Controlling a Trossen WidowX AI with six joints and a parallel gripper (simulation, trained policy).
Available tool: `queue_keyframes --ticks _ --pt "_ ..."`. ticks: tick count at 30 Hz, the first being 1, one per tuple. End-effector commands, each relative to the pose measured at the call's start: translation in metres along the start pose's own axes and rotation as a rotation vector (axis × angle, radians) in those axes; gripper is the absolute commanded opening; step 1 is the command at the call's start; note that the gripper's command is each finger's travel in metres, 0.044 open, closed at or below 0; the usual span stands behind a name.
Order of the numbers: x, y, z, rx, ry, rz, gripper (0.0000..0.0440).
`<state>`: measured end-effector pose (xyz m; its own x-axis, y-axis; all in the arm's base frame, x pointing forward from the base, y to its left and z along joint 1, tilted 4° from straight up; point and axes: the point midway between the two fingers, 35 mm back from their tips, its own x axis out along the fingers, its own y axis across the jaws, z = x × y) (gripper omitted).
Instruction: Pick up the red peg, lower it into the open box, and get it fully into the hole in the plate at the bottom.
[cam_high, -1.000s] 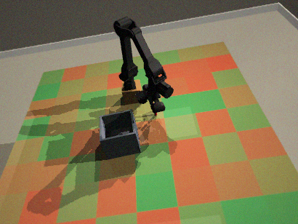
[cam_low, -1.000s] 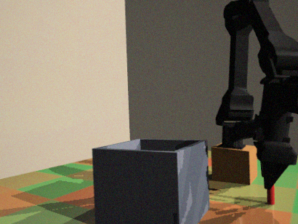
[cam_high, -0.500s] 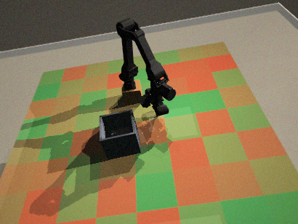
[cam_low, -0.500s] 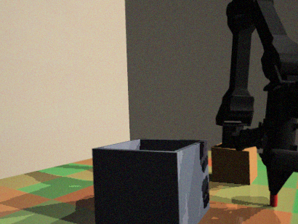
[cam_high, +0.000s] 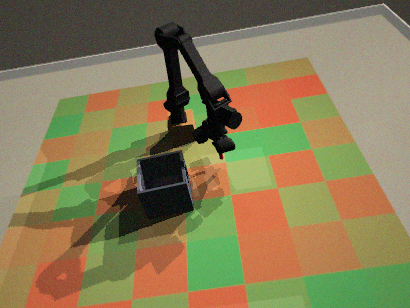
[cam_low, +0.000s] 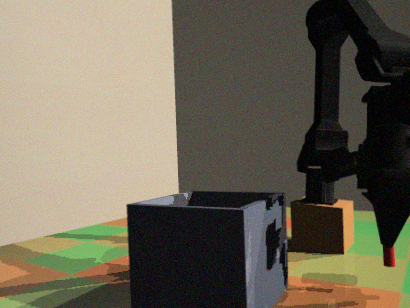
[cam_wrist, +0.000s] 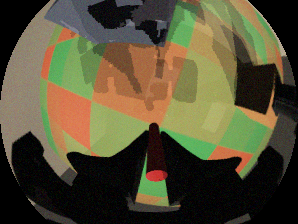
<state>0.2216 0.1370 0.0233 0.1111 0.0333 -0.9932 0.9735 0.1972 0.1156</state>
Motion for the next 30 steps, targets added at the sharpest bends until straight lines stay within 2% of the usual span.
queue_keyframes --ticks 1,13,22,30 --pt "-0.011 0.01 0.001 -0.002 0.006 0.033 0.0" --pt "-0.055 0.044 0.02 -0.015 -0.009 0.135 0.0" --pt "-0.086 0.059 0.048 -0.015 -0.046 0.154 0.0" --pt "-0.099 0.065 0.079 0.004 -0.089 0.15 0.0"
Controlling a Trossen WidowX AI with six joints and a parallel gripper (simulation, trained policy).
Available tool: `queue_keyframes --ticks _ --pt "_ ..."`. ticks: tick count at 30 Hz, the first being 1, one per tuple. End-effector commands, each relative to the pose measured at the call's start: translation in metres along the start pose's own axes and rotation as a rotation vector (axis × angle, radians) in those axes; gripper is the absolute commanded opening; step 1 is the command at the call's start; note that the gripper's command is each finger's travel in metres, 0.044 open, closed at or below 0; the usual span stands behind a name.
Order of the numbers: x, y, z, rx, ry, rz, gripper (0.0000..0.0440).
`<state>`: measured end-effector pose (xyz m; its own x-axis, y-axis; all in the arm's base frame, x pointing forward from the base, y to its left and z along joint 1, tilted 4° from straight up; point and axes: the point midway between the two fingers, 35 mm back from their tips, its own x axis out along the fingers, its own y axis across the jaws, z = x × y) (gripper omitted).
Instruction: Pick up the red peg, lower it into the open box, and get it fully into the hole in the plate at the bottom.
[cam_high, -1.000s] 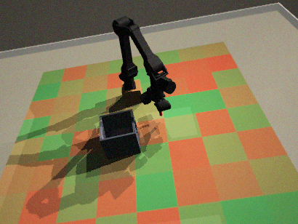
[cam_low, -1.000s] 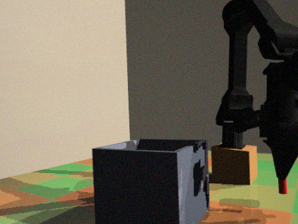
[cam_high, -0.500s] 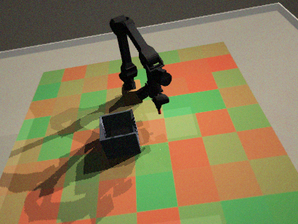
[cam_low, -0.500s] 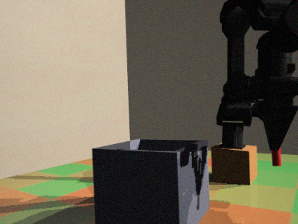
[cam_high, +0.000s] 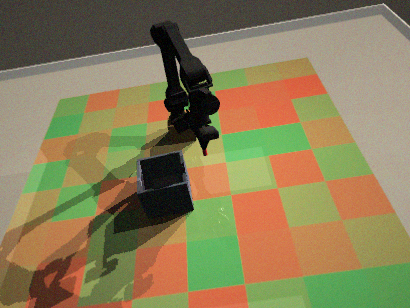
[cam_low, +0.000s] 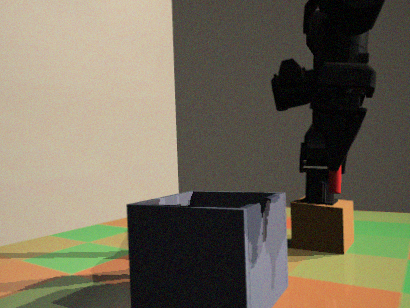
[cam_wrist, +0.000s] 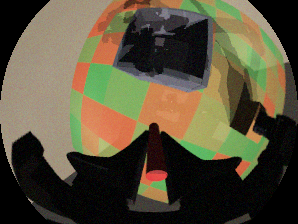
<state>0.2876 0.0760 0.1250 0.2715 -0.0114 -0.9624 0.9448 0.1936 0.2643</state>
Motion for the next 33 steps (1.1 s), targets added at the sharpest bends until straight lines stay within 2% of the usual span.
queue_keyframes --ticks 1,16,33 --pt "-0.002 0.002 0.011 0.003 -0.018 -0.004 0.0" --pt "-0.001 0.002 0.062 0.036 -0.064 -0.059 0.0" --pt "0.015 -0.001 0.104 0.051 -0.059 -0.126 0.0"
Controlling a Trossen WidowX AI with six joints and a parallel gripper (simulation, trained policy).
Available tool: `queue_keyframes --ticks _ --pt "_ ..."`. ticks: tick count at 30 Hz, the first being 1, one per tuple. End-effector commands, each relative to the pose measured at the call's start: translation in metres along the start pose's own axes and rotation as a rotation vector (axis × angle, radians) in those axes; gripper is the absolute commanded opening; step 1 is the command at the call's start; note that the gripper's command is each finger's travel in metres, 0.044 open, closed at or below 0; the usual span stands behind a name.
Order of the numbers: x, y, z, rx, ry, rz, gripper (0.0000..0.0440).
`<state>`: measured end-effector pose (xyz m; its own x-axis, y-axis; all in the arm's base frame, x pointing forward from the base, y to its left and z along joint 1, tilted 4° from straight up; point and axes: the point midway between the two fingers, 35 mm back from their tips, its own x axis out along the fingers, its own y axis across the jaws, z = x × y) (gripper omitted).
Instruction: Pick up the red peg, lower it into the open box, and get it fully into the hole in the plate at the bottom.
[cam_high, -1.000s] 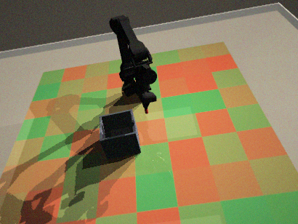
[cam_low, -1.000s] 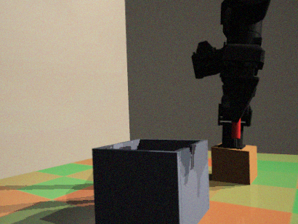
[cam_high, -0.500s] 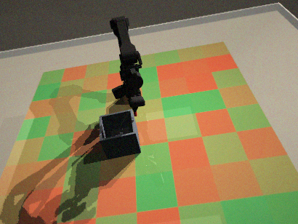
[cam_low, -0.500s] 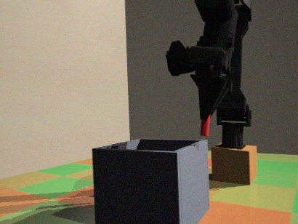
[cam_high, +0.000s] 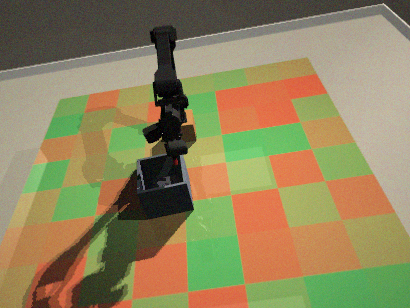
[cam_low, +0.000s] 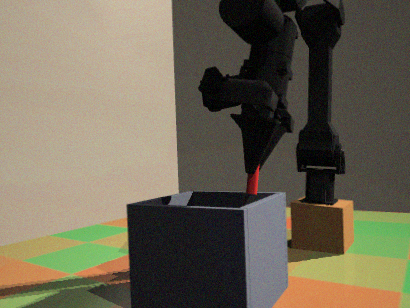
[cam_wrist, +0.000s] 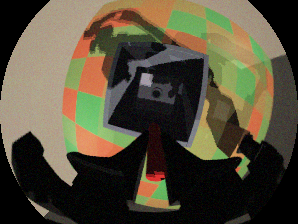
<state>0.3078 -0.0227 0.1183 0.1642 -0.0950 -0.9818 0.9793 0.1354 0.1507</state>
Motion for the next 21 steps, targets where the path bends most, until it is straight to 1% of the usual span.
queue_keyframes --ticks 1,21 --pt "0.004 0.001 0.006 -0.002 0.006 -0.008 0.0" --pt "0.054 0.001 0.034 0.017 0.044 -0.049 0.0001"
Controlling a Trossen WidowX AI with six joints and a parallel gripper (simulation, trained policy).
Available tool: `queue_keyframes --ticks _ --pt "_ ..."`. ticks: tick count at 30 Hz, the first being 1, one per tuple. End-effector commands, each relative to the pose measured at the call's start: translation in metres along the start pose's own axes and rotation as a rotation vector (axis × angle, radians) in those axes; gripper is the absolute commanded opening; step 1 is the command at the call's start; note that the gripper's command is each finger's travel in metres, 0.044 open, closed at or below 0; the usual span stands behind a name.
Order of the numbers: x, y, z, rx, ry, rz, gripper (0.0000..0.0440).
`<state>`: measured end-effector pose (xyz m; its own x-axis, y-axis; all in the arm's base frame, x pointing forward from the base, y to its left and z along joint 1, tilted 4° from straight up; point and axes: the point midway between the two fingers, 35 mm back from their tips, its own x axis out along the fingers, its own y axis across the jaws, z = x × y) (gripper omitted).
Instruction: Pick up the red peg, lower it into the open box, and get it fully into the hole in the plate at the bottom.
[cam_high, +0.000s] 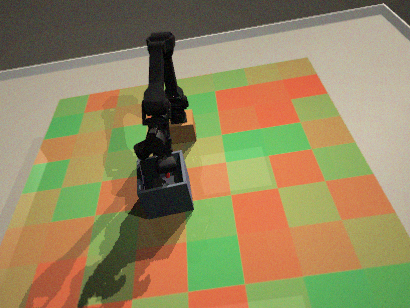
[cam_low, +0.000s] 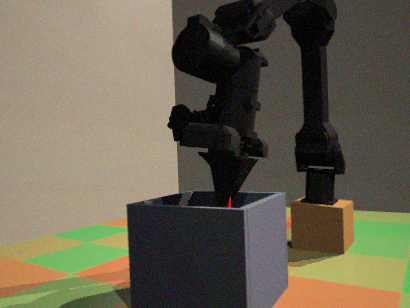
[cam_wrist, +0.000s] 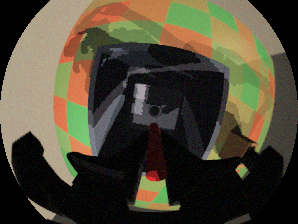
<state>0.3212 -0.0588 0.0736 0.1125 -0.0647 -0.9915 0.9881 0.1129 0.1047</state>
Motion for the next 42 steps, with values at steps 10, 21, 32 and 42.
queue_keyframes --ticks 10,21,32,42 --pt "0.029 0.001 0.009 -0.025 0.024 -0.015 0.0" --pt "0.048 0.003 0.012 -0.067 0.03 -0.049 0.009" --pt "0.029 -0.001 -0.013 -0.046 0.182 -0.081 0.006" --pt "0.005 -0.011 -0.032 -0.001 0.284 -0.119 0.0016"
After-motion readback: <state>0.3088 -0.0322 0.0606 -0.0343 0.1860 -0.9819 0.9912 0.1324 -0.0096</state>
